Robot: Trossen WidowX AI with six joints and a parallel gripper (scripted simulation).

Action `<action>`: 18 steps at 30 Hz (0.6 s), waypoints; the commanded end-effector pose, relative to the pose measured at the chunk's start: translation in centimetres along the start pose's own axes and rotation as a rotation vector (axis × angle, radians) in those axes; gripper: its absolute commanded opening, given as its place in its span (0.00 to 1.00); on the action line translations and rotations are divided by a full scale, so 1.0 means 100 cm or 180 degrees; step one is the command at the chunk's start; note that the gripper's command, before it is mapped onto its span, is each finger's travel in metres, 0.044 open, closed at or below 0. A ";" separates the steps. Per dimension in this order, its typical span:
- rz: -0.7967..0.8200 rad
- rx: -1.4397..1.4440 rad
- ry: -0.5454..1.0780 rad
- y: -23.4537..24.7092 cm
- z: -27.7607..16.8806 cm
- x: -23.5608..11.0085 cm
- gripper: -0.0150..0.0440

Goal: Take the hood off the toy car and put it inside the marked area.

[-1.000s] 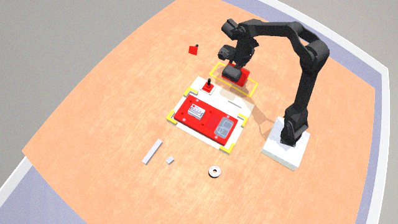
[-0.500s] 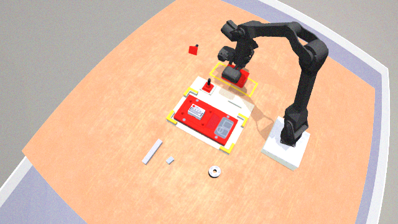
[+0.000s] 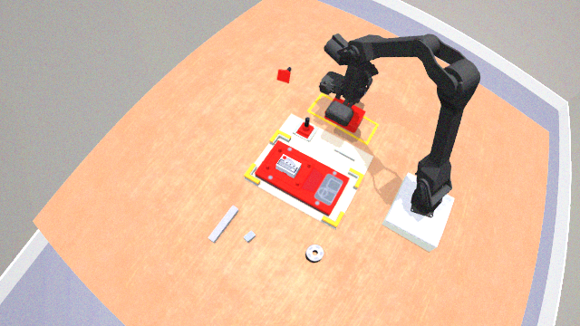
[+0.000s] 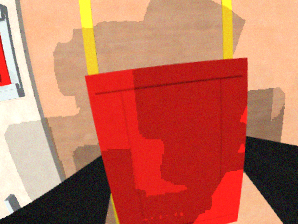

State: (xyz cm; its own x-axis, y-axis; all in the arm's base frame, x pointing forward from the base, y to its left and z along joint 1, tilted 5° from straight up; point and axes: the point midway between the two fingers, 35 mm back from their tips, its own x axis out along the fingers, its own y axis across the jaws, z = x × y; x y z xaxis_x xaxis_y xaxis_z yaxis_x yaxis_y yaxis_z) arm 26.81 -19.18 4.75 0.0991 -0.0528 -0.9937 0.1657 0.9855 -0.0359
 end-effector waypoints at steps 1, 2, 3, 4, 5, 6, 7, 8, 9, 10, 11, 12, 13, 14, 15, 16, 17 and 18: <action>0.0008 0.0004 -0.0004 0.000 0.000 0.003 0.25; 0.0008 0.0004 -0.0004 0.000 0.000 0.003 0.25; 0.0008 0.0004 -0.0004 0.001 0.000 0.003 0.25; 0.0000 0.0000 0.0000 0.000 0.000 0.001 0.30; 0.0000 0.0000 0.0000 0.000 0.000 0.001 0.34; 0.0000 0.0000 0.0000 0.000 0.000 0.001 0.39; 0.0000 0.0000 0.0000 0.000 0.000 0.001 0.43; 0.0000 0.0000 0.0000 0.000 0.000 0.001 0.48; 0.0000 0.0000 0.0000 0.000 0.000 0.001 0.52; 0.0000 0.0000 0.0000 0.000 0.000 0.001 0.57; 0.0000 0.0000 0.0000 0.000 0.000 0.001 0.61; 0.0000 0.0000 0.0000 0.000 0.000 0.001 0.65; 0.0000 0.0000 0.0000 0.000 0.000 0.001 0.70; 0.0000 0.0000 0.0000 0.000 0.000 0.001 0.74; 0.0000 0.0000 0.0000 0.000 0.000 0.001 0.79; 0.0000 0.0000 0.0000 0.000 0.000 0.001 0.83; 0.0000 0.0000 0.0000 0.000 0.000 0.001 0.88; 0.0000 0.0000 0.0000 0.000 0.000 0.001 0.92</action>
State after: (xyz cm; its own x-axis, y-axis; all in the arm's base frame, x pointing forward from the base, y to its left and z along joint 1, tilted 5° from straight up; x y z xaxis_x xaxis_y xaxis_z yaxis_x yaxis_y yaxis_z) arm 26.82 -19.18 4.57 0.0987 -0.0525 -0.9937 0.1656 0.9855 -0.0357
